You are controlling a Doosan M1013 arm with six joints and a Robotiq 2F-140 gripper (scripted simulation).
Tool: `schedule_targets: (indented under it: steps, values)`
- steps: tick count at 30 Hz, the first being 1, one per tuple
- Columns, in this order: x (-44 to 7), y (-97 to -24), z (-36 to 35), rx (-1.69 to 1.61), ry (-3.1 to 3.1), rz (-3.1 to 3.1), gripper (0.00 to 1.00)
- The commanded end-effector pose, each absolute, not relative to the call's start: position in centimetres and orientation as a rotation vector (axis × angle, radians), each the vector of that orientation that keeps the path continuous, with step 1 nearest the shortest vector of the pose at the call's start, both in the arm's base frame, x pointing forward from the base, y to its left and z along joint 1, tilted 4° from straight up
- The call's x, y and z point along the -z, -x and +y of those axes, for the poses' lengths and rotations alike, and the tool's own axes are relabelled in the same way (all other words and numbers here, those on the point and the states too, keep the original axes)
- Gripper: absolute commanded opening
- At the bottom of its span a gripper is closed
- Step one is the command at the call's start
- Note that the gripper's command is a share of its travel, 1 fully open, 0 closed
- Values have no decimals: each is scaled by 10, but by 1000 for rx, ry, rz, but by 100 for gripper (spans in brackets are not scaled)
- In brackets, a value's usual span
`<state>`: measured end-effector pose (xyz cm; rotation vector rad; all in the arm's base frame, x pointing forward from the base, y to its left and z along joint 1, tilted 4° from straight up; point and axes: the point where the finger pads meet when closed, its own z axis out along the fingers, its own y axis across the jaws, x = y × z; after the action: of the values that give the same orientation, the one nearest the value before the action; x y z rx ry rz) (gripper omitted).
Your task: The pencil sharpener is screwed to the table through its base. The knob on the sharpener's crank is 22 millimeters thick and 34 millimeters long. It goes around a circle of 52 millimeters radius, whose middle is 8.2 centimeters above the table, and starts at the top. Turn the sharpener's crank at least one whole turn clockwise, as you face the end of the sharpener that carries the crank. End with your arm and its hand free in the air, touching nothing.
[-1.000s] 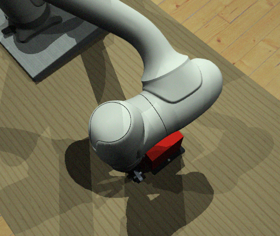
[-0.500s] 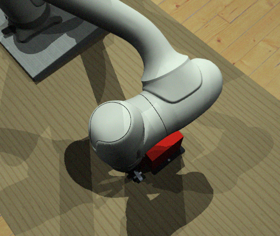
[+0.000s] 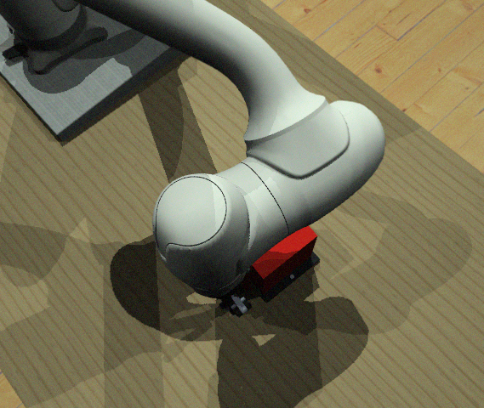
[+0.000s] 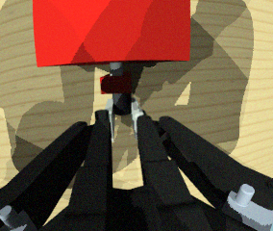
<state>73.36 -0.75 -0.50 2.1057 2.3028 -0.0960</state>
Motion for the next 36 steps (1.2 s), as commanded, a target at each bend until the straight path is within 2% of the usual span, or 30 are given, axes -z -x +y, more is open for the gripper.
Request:
schedule_targets:
  steps: [1,36]
  values:
    - [5,-733,-7,96,-2106,2303,0]
    - [-15,-691,-10,96,-2106,2303,0]
